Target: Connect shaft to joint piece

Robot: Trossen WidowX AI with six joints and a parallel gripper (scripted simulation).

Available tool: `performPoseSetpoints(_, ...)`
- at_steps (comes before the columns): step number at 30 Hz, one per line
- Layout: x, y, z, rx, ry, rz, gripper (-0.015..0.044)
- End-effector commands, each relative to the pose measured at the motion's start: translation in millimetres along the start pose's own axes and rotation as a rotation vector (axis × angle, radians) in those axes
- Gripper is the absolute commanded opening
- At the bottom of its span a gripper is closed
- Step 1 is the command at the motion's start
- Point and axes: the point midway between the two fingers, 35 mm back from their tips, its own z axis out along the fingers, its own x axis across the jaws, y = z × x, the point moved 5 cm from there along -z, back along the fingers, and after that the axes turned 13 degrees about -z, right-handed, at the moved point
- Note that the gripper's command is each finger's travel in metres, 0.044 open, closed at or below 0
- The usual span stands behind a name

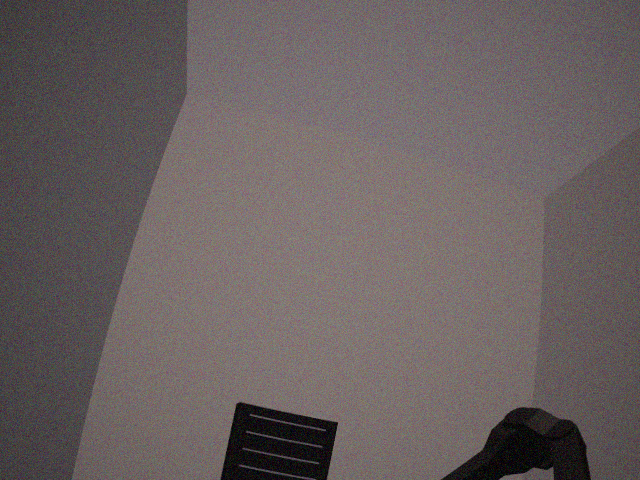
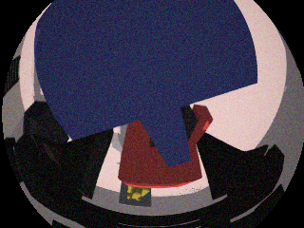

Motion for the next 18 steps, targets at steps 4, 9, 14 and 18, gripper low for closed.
performPoseSetpoints(4, -0.1, 0.1, 0.0, 0.001, 0.0, 0.0, 0.044)
performPoseSetpoints(9, 1.4, -2.8, -0.7, -0.043, 0.005, -0.001, 0.044)
performPoseSetpoints(14, 5.4, -12.4, -4.8, -0.196, -0.002, 0.001, 0.044)
performPoseSetpoints(18, 7.2, -20.0, -10.0, -0.317, -0.036, 0.007, 0.044)
